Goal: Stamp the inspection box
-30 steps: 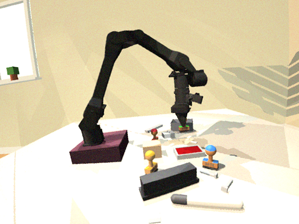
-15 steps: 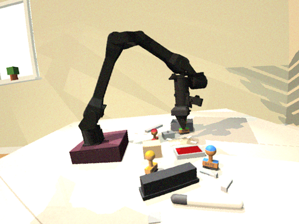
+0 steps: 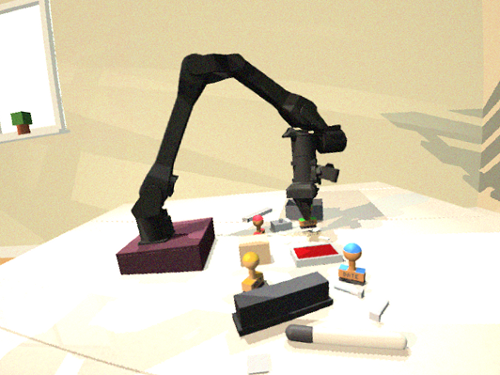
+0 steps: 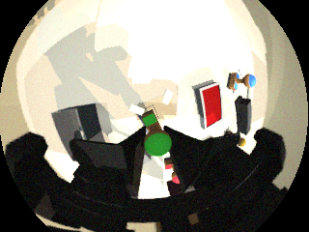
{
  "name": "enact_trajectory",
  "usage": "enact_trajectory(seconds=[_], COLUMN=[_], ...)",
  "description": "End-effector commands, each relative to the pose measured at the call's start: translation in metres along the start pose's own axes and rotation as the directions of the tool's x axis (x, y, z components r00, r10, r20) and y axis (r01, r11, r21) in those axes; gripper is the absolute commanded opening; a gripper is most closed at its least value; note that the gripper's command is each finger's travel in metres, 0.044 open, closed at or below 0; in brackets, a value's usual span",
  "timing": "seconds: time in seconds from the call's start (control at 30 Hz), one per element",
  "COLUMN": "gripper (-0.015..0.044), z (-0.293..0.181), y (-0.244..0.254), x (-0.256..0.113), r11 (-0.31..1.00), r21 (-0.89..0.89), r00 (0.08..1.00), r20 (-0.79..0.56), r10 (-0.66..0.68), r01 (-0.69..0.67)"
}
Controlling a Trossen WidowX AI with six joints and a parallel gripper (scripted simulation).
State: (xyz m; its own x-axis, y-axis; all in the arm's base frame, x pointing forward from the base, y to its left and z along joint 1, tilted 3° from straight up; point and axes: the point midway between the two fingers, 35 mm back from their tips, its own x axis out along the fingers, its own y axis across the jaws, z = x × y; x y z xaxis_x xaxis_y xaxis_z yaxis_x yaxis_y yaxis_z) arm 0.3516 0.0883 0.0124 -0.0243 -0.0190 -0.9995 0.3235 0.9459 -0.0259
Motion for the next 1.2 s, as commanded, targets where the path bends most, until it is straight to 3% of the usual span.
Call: enact_trajectory(seconds=[0.0,1.17], gripper=[0.0,0.0], z=[0.0,-0.001], y=[-0.001,-0.001], x=[0.004,0.016], r11=[1.0,1.0], r21=[0.004,0.004], r00=[1.0,1.0], r20=[0.001,0.001], r10=[-0.004,-0.005], r01=[0.004,0.005])
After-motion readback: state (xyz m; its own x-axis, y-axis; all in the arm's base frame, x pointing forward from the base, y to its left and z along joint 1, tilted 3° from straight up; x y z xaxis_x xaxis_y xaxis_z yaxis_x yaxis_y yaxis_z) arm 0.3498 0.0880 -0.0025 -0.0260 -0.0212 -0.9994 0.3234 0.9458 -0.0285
